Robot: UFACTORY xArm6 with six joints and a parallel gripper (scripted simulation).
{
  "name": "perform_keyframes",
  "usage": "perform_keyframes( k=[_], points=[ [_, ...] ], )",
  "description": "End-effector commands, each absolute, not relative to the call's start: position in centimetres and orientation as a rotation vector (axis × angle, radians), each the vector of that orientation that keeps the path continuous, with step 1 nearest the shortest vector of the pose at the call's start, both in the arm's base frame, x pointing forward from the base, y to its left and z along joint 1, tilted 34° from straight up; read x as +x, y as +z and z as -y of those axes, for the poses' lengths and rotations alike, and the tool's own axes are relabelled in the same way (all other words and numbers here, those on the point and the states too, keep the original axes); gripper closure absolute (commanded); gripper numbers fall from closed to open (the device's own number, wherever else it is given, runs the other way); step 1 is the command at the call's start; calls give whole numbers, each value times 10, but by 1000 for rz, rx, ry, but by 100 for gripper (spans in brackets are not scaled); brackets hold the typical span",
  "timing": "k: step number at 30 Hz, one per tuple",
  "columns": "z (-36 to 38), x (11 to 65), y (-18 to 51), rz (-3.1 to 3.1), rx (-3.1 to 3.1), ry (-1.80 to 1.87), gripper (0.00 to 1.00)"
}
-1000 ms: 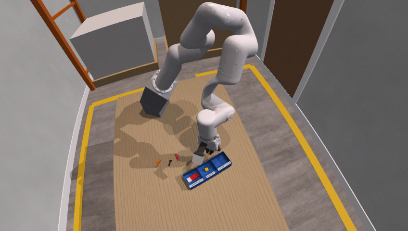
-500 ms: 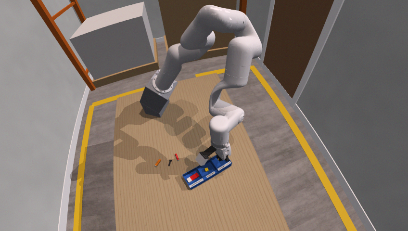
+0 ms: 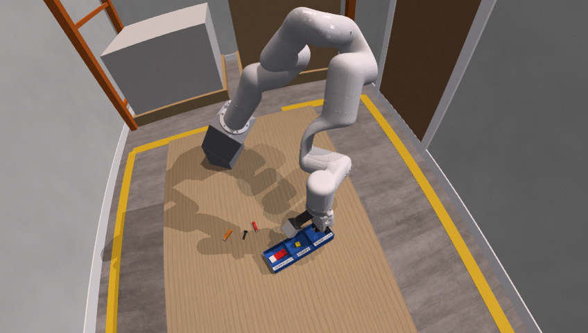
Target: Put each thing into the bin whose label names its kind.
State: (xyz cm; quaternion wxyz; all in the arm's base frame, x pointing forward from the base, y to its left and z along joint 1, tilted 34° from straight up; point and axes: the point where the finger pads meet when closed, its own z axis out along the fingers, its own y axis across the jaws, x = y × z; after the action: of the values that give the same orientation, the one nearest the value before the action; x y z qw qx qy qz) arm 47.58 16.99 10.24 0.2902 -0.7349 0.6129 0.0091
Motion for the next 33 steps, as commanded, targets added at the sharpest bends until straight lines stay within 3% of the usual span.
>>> perform_keyframes(
  k=[1, 33],
  points=[
    [-170, 477, 104, -1634, -1958, 22, 100],
    [-192, 494, 61, -1635, -1959, 22, 100]
  ],
)
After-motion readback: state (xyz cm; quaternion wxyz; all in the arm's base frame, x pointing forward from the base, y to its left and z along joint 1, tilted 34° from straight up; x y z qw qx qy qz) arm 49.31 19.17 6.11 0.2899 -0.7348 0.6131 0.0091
